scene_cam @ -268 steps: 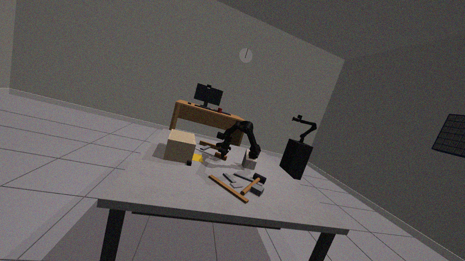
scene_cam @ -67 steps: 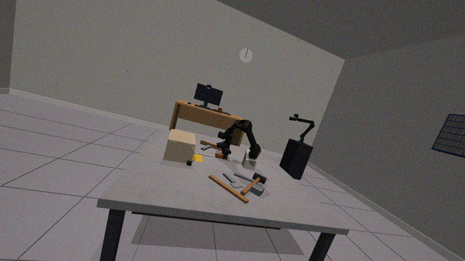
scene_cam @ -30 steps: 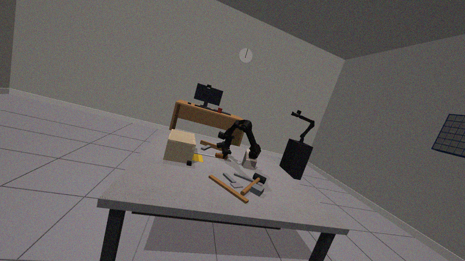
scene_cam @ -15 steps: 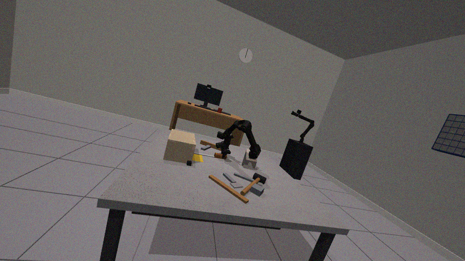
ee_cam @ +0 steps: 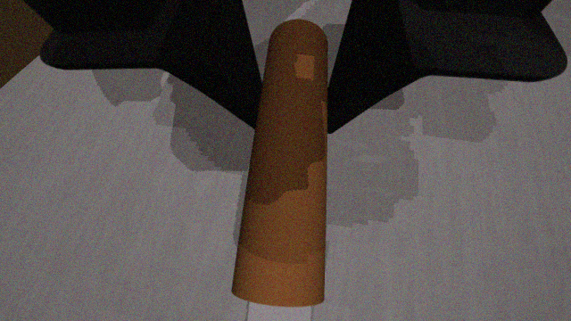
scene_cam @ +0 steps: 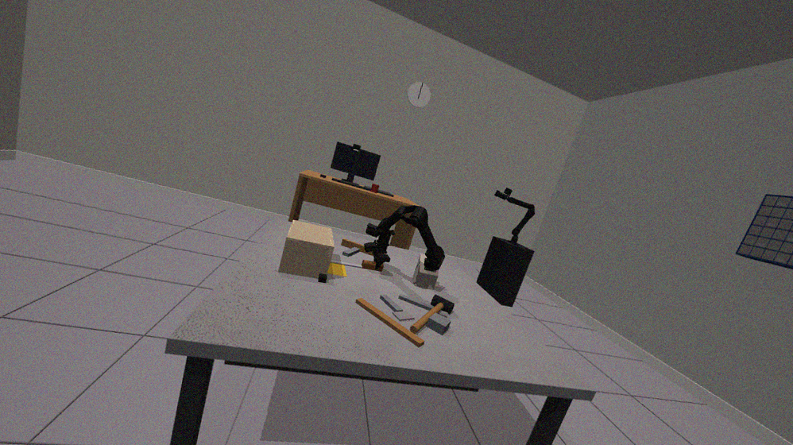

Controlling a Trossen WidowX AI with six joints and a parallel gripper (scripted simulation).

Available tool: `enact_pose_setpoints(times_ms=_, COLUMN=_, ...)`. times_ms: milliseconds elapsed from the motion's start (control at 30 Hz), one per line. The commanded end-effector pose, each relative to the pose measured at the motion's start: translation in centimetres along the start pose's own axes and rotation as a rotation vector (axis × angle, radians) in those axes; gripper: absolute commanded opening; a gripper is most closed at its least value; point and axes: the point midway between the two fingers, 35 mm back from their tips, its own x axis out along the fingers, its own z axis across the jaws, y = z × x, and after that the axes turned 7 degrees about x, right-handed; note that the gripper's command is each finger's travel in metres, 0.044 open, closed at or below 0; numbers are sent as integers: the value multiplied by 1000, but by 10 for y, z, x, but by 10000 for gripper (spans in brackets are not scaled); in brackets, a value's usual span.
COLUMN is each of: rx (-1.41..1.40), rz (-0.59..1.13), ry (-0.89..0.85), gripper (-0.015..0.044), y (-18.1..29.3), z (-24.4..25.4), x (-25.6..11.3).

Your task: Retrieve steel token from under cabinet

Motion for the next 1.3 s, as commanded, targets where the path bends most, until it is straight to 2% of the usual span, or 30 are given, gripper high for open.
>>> enact_pose_setpoints(times_ms=0, rx=-2, rz=-1, ry=4, gripper=0, y=-9, z=0, x=0)
enact_pose_setpoints(times_ms=1267, rx=-4, rz=-2, ry=3, gripper=0, y=-57, z=8, x=0)
